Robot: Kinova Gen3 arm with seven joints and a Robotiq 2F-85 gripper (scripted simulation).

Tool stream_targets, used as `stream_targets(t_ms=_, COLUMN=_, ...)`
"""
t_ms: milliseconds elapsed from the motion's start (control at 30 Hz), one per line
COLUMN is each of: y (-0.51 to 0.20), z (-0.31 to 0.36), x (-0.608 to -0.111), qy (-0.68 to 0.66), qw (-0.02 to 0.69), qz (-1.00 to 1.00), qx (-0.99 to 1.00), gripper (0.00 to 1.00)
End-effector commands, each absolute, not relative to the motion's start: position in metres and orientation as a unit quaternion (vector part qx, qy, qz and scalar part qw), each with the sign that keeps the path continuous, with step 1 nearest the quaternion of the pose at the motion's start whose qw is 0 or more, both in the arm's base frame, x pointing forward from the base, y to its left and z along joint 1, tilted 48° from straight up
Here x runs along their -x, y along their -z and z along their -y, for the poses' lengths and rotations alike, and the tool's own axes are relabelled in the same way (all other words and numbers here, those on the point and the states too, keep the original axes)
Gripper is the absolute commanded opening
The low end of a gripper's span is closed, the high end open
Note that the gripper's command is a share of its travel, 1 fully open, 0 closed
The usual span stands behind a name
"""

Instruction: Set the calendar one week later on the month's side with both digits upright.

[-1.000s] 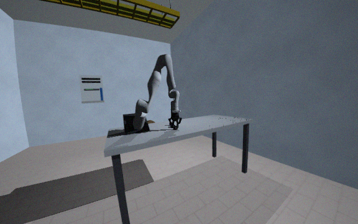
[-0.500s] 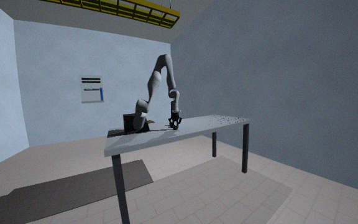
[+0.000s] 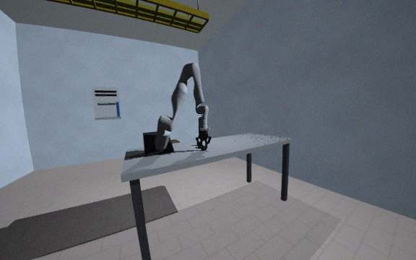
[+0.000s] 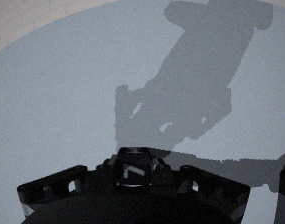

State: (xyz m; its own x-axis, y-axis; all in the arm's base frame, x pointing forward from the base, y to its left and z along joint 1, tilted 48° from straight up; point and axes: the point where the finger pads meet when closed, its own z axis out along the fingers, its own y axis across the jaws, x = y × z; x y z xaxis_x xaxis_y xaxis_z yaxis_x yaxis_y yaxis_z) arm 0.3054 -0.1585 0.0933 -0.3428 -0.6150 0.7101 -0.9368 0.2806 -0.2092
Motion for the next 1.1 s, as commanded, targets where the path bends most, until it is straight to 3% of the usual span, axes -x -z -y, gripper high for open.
stream_targets(t_ms=0, y=-0.0933, z=0.1582, x=-0.3058, qy=-0.312, qw=0.257, qz=0.757, qx=-0.512, gripper=0.28)
stream_targets(t_ms=533, y=-0.0933, z=0.1582, x=-0.3058, qy=-0.312, qw=0.257, qz=0.757, qx=-0.512, gripper=0.48)
stream_targets(t_ms=1067, y=-0.0956, z=0.1556, x=-0.306, qy=-0.312, qw=0.257, qz=0.757, qx=-0.512, gripper=0.48)
